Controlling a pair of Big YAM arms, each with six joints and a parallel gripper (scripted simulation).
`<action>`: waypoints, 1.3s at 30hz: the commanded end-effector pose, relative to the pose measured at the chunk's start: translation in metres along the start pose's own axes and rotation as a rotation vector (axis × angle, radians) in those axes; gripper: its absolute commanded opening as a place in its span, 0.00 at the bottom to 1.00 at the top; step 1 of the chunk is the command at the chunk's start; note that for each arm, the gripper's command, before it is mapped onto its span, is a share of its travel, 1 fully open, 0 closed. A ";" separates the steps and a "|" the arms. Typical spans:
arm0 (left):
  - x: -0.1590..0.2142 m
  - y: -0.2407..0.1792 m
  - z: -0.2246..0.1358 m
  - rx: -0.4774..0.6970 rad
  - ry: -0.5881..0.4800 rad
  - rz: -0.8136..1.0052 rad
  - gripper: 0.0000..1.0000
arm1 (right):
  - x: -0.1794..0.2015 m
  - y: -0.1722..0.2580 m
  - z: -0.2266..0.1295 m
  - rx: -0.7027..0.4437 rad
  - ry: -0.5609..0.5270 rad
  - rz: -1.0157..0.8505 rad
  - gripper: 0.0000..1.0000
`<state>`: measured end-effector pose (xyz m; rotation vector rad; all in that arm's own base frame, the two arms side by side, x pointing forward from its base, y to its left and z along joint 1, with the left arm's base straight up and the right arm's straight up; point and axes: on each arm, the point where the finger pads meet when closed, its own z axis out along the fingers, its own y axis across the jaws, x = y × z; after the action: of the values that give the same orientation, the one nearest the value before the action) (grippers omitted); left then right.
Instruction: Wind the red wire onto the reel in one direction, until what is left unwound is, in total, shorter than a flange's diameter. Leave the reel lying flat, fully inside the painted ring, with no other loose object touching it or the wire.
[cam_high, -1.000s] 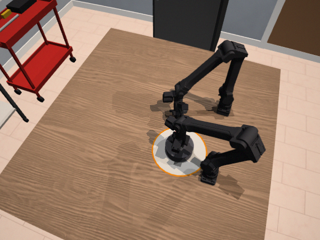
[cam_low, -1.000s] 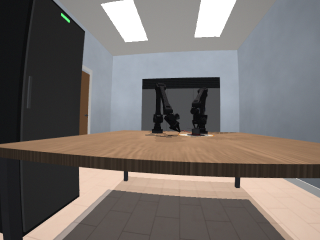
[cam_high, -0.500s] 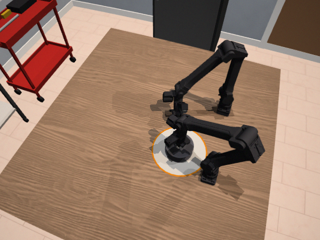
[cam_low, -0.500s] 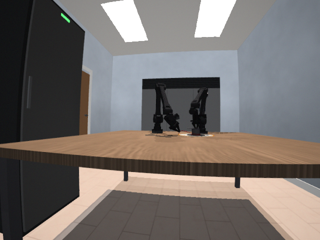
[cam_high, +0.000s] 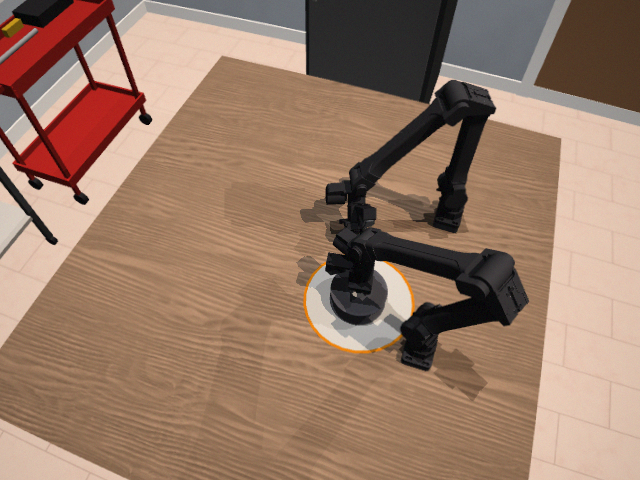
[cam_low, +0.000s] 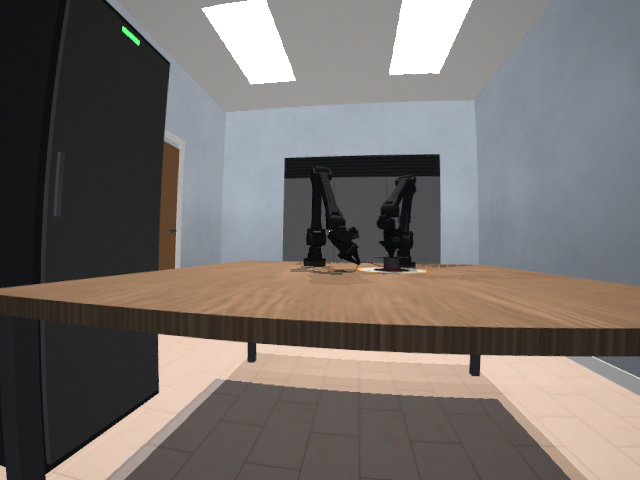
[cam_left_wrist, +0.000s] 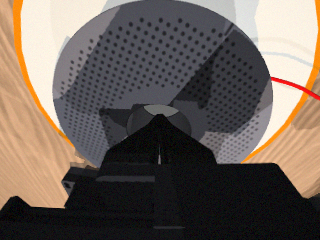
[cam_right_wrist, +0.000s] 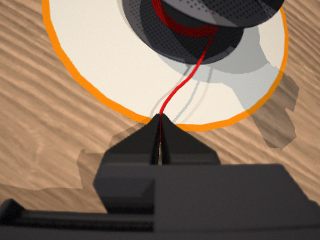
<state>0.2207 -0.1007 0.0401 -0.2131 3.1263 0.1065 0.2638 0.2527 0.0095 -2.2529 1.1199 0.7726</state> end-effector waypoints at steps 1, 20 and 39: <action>-0.012 -0.011 -0.004 0.050 -0.009 0.345 0.00 | 0.000 -0.024 -0.010 0.033 0.002 -0.012 0.00; -0.011 -0.009 -0.004 0.069 -0.006 0.507 0.45 | 0.007 -0.026 -0.019 0.034 0.011 -0.006 0.00; 0.005 0.006 0.004 0.069 -0.006 0.507 0.52 | 0.008 -0.025 -0.020 0.041 0.013 0.008 0.00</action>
<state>0.2213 -0.1023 0.0421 0.5729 3.0740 -0.0080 0.2741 0.2447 0.0122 -2.2451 1.1506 0.7675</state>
